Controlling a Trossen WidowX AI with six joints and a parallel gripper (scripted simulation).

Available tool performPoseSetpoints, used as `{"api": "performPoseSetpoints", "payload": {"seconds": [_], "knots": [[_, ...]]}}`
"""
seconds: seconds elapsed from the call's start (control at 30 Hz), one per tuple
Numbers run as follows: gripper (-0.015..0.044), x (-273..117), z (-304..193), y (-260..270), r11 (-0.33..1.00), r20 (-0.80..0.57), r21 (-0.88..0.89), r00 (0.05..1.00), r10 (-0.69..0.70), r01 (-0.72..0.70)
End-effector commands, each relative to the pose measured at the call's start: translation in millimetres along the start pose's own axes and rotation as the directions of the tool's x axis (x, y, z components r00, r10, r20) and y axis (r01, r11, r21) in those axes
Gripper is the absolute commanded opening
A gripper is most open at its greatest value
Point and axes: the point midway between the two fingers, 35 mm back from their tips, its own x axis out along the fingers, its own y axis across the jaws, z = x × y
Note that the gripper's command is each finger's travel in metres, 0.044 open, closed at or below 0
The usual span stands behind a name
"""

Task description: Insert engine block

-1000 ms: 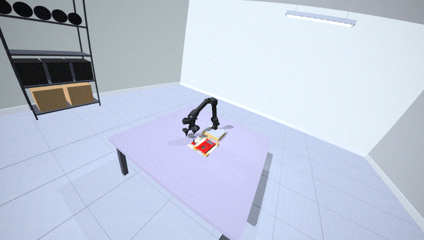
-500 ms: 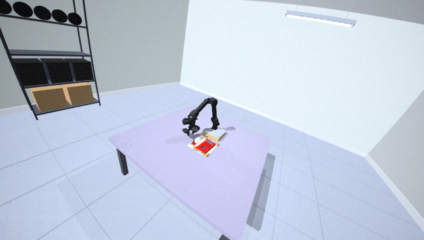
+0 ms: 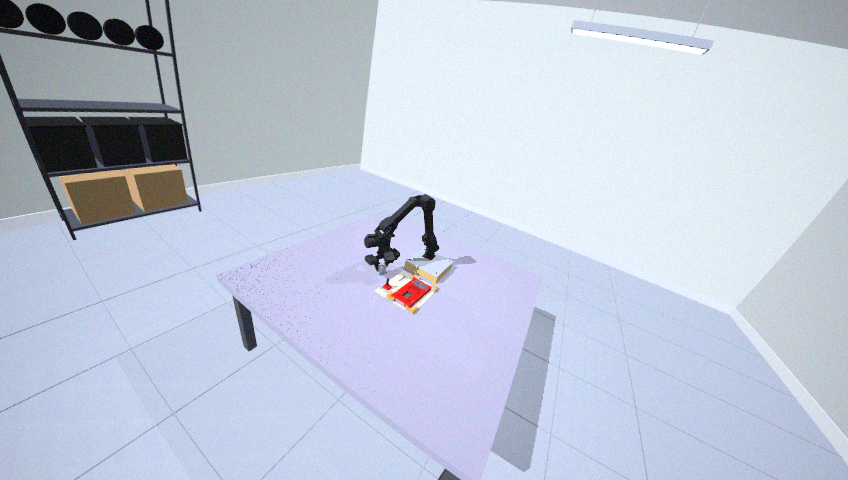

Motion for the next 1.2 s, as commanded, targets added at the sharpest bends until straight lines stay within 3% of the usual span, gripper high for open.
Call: {"api": "performPoseSetpoints", "payload": {"seconds": [0.0, 0.97, 1.17], "knots": [[0.0, -18.0, -1.4, -3.9, 1.0, -0.007, -0.004, 1.0, -0.014, 0.014], [0.0, -109.2, -0.9, 3.6, 1.0, -0.007, -0.004, 1.0, -0.014, 0.014], [0.0, -105.3, -0.6, 3.6, 1.0, -0.007, -0.004, 1.0, -0.014, 0.014]]}}
